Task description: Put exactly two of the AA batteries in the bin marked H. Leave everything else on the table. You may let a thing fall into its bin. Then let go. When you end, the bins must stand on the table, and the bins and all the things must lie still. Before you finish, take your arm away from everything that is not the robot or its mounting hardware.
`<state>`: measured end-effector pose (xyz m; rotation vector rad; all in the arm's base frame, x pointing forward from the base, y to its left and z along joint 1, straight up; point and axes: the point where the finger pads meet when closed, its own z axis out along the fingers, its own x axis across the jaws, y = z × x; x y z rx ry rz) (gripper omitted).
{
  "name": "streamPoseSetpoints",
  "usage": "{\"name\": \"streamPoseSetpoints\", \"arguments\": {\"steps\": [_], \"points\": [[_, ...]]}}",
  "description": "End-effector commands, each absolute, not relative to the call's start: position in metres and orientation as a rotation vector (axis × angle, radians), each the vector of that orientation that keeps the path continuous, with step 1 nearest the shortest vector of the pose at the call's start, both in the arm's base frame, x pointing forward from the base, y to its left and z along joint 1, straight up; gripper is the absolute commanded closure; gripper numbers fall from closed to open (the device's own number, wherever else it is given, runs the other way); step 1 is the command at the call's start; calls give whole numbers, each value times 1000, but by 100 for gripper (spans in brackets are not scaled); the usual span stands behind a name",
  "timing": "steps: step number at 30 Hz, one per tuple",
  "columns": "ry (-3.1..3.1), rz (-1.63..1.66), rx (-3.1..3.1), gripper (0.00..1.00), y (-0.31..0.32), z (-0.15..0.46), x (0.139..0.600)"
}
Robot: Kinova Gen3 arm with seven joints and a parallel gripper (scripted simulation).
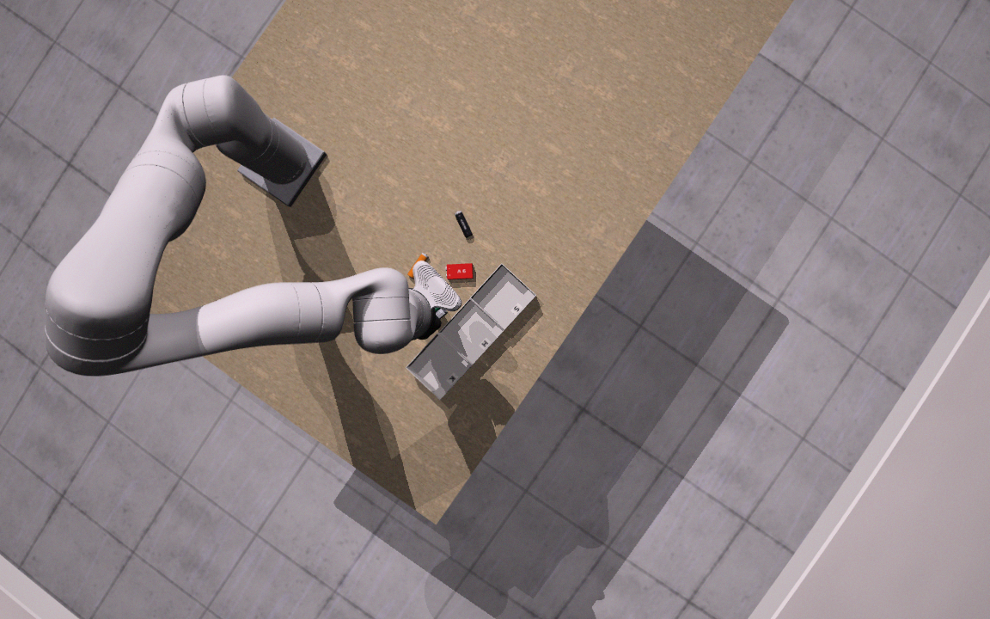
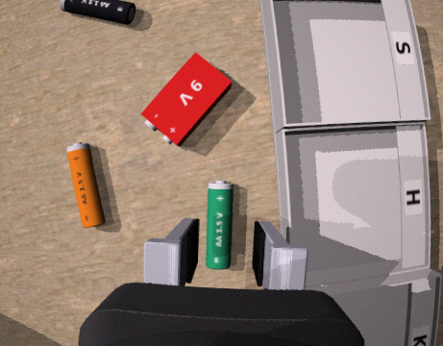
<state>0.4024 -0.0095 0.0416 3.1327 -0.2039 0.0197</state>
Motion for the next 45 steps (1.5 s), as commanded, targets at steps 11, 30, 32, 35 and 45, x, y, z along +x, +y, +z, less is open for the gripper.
{"name": "streamPoseSetpoints", "arguments": {"steps": [11, 30, 32, 35, 45], "points": [[-187, -2, 3140, 40, -1, 13, 397], [-187, -2, 3140, 40, -5, 7, 399], [-187, -2, 3140, 40, -5, 4, 399], [-187, -2, 3140, 40, -5, 1, 399], [-187, -2, 3140, 40, -5, 1, 399]]}}
